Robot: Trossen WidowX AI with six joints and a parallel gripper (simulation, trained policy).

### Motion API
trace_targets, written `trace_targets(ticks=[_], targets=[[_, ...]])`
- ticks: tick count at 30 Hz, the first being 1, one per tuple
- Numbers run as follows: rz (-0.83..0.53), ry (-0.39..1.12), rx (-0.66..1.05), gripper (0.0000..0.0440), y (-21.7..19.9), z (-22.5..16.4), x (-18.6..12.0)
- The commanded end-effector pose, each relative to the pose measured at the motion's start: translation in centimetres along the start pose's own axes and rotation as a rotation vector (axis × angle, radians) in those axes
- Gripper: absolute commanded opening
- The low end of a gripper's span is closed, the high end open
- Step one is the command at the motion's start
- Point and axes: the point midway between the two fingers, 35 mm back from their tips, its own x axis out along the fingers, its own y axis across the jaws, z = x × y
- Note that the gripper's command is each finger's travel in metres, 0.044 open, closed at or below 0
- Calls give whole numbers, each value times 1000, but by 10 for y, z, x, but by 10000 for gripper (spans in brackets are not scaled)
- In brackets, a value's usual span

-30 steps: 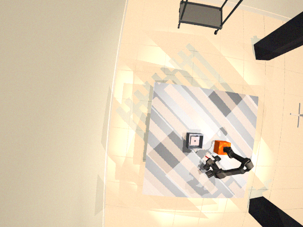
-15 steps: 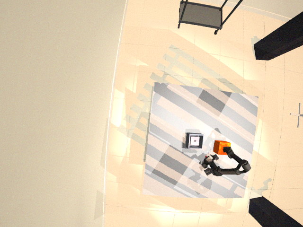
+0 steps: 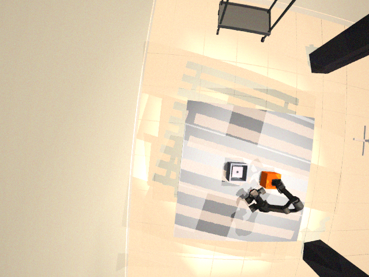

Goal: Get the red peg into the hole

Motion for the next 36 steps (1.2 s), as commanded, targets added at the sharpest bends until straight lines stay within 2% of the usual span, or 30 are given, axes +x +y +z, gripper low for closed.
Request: trace_targets(ticks=[1, 8, 9, 36], targets=[[-12, 22, 13, 189, -2, -3, 5], [-21, 75, 4, 6, 2, -5, 3], [-15, 64, -1, 0, 2, -2, 2], [78, -158, -118, 0, 12, 72, -75]])
